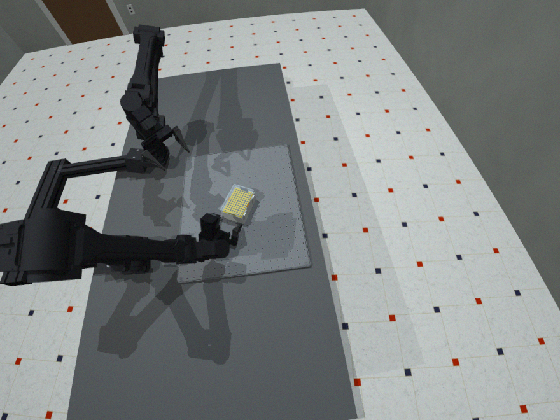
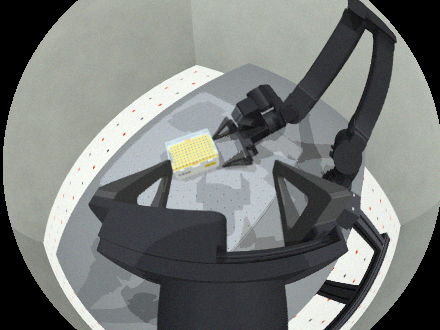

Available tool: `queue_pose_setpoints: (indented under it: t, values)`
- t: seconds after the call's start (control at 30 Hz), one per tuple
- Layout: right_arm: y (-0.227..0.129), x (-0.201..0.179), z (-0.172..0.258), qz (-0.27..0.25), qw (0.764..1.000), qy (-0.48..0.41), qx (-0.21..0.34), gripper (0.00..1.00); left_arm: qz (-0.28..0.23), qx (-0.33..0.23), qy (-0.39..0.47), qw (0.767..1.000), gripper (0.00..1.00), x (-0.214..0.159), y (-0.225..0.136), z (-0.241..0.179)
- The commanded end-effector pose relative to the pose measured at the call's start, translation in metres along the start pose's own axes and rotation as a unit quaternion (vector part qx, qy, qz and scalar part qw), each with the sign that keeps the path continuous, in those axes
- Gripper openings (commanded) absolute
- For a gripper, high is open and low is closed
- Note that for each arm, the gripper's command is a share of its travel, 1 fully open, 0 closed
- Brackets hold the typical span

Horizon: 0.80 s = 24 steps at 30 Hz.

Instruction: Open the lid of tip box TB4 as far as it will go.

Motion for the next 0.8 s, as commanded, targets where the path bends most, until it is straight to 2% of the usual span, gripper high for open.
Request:
queue_pose_setpoints:
  t: [0.0, 0.03, 0.07, 0.13, 0.4, 0.6, 0.63, 0.67, 0.77]
  values:
    - [-0.017, 0.002, -0.016, 0.008, 0.999, -0.041, -0.007, 1.00, -0.001, 0.005, 0.001, 1.000, 1.00, -0.001, 0.005, 0.002]
    - [-0.017, 0.002, -0.016, 0.008, 0.999, -0.041, -0.007, 1.00, -0.001, 0.005, 0.001, 1.000, 1.00, -0.001, 0.005, 0.002]
    - [-0.022, 0.002, -0.017, 0.007, 0.999, -0.042, -0.004, 1.00, -0.012, 0.005, -0.009, 1.000, 1.00, 0.014, 0.004, 0.003]
    - [-0.033, 0.003, -0.020, 0.002, 0.999, -0.043, 0.002, 1.00, -0.001, 0.009, -0.001, 1.000, 1.00, -0.003, 0.008, 0.005]
    - [-0.063, 0.011, -0.027, -0.018, 0.999, -0.034, 0.010, 1.00, -0.004, 0.017, -0.009, 1.000, 1.00, -0.003, 0.013, 0.011]
    - [-0.065, 0.010, -0.026, -0.022, 1.000, -0.017, 0.013, 1.00, 0.002, 0.021, -0.006, 1.000, 1.00, -0.013, 0.016, 0.014]
    - [-0.063, 0.013, -0.027, -0.025, 0.999, -0.021, 0.016, 1.00, -0.010, 0.021, -0.015, 1.000, 1.00, 0.003, 0.014, 0.014]
    - [-0.063, 0.013, -0.027, -0.025, 0.999, -0.021, 0.016, 1.00, -0.009, 0.021, -0.015, 1.000, 1.00, 0.003, 0.015, 0.014]
    - [-0.055, 0.014, -0.028, -0.026, 0.999, -0.026, 0.018, 1.00, -0.002, 0.024, -0.010, 1.000, 1.00, -0.009, 0.016, 0.015]
Point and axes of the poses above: on each arm, the point where the finger pads meet when closed, its own y axis out along the fingers, its own z axis across the jaws, x = y × z, the point moved 4 cm from there along -y, back along the fingers, and after that the axes turned 10 degrees about -y, right-handed, at the moved point
